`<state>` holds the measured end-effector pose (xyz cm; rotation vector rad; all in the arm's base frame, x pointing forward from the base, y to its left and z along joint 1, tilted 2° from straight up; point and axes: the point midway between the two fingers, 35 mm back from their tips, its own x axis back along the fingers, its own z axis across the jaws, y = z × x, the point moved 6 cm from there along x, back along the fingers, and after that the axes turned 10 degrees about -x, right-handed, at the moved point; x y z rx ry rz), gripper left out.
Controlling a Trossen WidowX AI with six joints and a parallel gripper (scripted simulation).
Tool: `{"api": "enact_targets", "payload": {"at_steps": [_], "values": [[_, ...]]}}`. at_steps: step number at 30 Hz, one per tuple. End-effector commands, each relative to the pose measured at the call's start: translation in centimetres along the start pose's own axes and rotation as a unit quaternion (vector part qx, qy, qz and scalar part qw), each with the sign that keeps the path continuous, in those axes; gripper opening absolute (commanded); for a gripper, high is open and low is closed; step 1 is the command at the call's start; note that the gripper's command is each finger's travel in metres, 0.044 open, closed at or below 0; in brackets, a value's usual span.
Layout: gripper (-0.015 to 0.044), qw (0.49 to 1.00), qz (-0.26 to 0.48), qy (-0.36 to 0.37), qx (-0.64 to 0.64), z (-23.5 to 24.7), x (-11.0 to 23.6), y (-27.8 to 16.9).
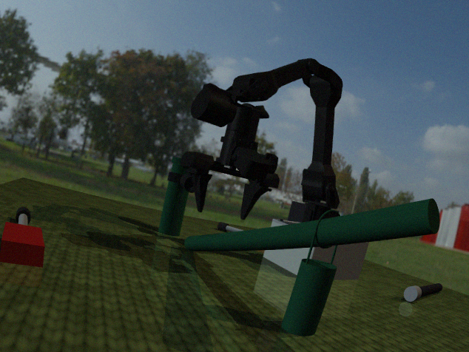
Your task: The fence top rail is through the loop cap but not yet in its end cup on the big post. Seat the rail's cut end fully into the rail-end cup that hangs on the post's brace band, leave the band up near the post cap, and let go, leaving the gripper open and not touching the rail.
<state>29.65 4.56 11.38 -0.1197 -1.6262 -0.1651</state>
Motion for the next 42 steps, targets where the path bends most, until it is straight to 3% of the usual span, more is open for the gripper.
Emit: {"api": "enact_targets", "payload": {"at_steps": [1, 42], "values": [[0.044, 1.0, 0.001, -0.001, 0.002, 0.0, -0.8, 0.0], [0.044, 1.0, 0.001, 0.0, 0.002, 0.0, -7.2, 0.0]]}}
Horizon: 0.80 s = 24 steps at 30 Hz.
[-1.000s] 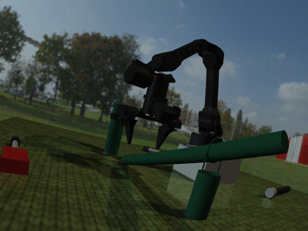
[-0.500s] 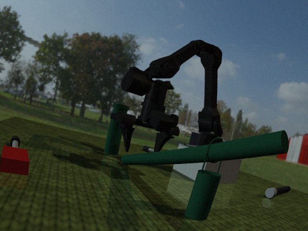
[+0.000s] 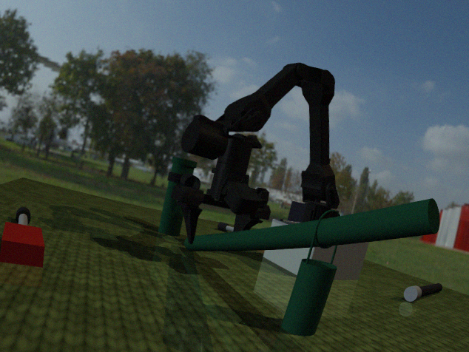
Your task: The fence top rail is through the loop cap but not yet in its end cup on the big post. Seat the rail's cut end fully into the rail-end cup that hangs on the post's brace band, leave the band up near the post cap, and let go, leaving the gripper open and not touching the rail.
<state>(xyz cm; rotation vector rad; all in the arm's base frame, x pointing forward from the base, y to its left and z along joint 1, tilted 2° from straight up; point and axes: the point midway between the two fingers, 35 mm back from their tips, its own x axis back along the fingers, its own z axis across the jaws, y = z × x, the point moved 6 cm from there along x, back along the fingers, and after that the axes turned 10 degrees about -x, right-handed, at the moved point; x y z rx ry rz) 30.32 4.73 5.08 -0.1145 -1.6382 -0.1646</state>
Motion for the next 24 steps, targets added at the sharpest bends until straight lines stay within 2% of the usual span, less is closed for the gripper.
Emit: {"api": "enact_targets", "payload": {"at_steps": [1, 8, 15, 24], "values": [[0.044, 1.0, 0.003, 0.005, 0.0, 0.25, -0.99, -0.12], [0.044, 1.0, 0.003, 0.005, 0.0, 0.32, -1.53, -0.14], [0.0256, 1.0, 0.003, 0.005, 0.0, 0.29, -1.52, -0.13], [0.0196, 1.0, 0.003, 0.005, 0.0, 0.29, -1.52, -0.13]]}}
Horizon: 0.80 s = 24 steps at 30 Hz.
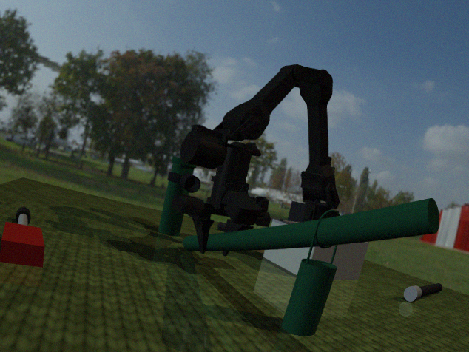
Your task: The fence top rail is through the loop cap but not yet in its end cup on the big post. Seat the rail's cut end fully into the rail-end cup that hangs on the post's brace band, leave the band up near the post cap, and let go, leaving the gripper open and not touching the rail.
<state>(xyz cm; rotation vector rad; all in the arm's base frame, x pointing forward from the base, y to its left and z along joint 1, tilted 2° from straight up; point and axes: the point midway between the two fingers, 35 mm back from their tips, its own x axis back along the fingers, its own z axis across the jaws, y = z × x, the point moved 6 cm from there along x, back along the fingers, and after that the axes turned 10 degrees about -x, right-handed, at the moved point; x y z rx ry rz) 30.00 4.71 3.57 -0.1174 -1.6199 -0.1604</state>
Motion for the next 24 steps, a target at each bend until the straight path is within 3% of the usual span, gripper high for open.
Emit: {"api": "enact_targets", "payload": {"at_steps": [1, 10, 15, 24], "values": [[0.019, 1.0, 0.0, -0.004, 0.0, -0.1, 0.0, 0.0], [0.013, 1.0, 0.0, -0.004, 0.0, -0.1, 0.0, 0.0], [0.0, 1.0, 0.0, -0.004, 0.0, 0.0, 0.4, 0.0], [0.0, 0.999, 0.05, -0.01, -0.005, -0.1, 2.9, -0.5]]}}
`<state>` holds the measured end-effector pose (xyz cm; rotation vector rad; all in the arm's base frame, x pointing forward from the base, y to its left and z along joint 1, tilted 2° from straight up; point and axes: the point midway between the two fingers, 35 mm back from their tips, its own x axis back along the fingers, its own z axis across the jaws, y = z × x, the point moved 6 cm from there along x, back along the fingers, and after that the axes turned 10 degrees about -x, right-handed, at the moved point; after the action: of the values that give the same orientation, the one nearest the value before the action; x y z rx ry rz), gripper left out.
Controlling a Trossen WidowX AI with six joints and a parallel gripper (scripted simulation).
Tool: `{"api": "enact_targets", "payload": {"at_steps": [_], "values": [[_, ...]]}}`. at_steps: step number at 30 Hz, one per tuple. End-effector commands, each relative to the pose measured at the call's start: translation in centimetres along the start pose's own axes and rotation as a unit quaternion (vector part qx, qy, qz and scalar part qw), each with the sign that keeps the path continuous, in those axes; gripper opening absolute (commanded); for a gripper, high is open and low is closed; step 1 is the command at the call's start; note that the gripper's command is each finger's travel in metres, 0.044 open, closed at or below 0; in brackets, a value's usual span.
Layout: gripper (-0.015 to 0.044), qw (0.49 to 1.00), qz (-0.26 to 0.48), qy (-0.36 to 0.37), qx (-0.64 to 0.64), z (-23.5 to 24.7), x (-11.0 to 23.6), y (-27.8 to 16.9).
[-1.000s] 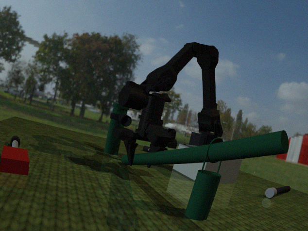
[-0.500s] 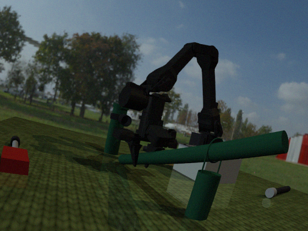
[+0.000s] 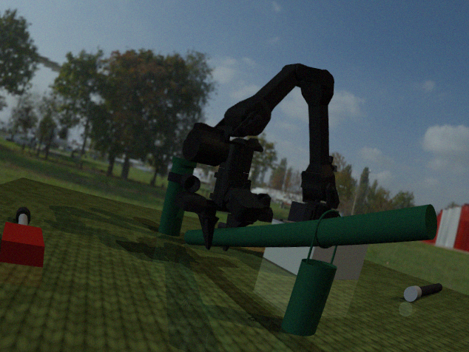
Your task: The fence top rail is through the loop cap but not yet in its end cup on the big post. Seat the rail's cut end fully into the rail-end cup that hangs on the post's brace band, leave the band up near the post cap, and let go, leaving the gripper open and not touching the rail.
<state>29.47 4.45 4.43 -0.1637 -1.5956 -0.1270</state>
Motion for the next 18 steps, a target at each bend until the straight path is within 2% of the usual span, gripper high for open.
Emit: {"api": "enact_targets", "payload": {"at_steps": [1, 10, 18], "values": [[0.0, 0.999, 0.035, -0.021, -0.002, -0.5, 2.6, -0.4], [0.0, 0.991, 0.129, -0.038, -0.008, 0.0, 7.5, -1.7], [0.0, 0.991, 0.131, -0.038, -0.009, 0.0, 7.7, -1.7]]}}
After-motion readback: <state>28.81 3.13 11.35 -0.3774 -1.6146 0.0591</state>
